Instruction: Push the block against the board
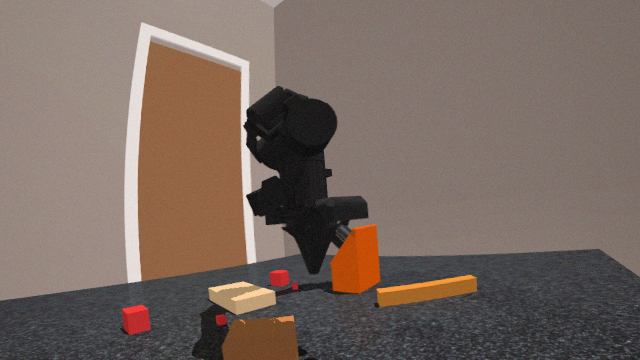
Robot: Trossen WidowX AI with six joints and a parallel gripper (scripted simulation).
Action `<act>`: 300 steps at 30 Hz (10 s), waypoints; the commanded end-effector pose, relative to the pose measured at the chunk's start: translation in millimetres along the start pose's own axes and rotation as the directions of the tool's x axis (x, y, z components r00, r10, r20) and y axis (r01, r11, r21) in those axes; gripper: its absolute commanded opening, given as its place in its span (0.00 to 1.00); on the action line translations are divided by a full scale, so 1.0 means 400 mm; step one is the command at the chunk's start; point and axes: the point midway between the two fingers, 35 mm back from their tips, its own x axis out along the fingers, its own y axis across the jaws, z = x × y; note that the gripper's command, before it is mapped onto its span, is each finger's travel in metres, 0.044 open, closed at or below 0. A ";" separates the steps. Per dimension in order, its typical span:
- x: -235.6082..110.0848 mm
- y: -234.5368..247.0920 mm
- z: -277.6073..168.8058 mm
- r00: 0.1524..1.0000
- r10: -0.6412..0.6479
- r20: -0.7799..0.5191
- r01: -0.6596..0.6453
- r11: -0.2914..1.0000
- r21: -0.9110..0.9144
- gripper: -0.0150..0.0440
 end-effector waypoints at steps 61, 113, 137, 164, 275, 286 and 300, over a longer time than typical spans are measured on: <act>0.282 0.042 0.159 1.000 -0.012 0.003 0.008 0.429 -0.903 0.25; 0.281 -0.036 0.130 1.000 -0.013 0.003 0.008 0.428 -0.904 0.25; 0.280 -0.075 0.117 1.000 -0.014 0.002 0.008 0.427 -0.904 0.25; 0.280 -0.121 0.103 1.000 -0.014 0.002 0.008 0.427 -0.904 0.25; 0.142 -0.164 0.194 1.000 -0.010 0.001 0.008 0.717 -0.697 0.25; 0.141 -0.228 0.256 1.000 -0.010 0.002 0.010 0.924 -0.383 0.25; 0.142 -0.320 0.326 1.000 -0.016 0.003 0.016 0.996 0.088 0.25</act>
